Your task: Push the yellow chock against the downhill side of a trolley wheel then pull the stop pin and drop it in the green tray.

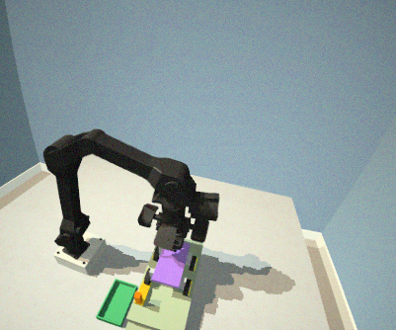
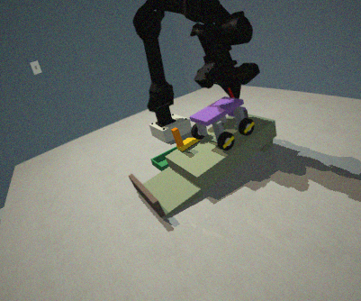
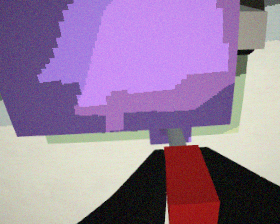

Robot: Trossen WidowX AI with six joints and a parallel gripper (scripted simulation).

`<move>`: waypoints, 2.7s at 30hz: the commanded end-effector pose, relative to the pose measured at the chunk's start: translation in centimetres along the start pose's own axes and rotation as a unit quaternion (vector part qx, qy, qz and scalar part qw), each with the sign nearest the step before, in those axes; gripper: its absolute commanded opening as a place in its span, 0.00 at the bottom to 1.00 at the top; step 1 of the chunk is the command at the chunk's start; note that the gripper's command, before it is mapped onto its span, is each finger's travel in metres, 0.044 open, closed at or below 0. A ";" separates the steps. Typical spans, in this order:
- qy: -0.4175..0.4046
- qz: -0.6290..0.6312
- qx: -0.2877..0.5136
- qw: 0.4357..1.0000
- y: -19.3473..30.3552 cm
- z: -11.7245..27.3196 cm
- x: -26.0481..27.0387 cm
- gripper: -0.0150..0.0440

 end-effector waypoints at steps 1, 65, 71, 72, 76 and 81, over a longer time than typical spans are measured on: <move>-0.002 0.004 0.003 1.000 0.1 0.5 -0.1 0.25; 0.001 0.003 0.004 1.000 1.9 1.3 -7.4 0.25; 0.001 0.003 0.004 1.000 1.5 1.3 -9.0 0.25; 0.001 0.003 0.004 1.000 1.5 1.3 -9.0 0.25; 0.001 0.003 0.004 1.000 1.0 1.4 -8.8 0.25; 0.001 0.003 0.003 1.000 -0.7 1.5 -8.3 0.25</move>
Point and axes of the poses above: the point midway between the two fingers, 35 mm back from their tips, its own z axis back along the fingers, its own x axis across the jaws, y = z × x, the point moved 6 cm from there along z, back along the fingers, and after that the axes turned 14 degrees about -z, right-handed, at the moved point
